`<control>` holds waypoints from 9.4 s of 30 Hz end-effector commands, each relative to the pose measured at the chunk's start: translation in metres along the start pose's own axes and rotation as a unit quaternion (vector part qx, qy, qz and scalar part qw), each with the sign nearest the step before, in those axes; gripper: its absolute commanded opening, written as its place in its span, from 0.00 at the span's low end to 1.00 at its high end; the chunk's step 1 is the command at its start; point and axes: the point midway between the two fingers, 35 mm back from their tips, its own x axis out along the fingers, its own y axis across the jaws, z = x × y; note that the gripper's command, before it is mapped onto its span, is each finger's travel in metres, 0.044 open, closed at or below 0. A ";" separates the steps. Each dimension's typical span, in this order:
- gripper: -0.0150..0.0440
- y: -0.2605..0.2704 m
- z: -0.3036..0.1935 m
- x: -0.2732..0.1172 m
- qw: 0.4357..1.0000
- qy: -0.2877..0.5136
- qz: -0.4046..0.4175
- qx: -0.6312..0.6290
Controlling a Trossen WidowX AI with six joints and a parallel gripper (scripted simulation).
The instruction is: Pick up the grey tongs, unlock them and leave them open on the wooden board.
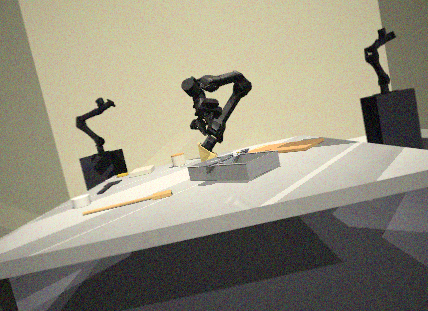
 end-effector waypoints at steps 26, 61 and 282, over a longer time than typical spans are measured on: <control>0.69 0.018 0.082 0.064 0.964 -0.219 -0.027 -0.150; 0.69 0.021 0.101 0.116 0.964 -0.214 -0.021 -0.153; 0.00 0.039 0.428 -0.117 0.839 0.047 0.272 0.469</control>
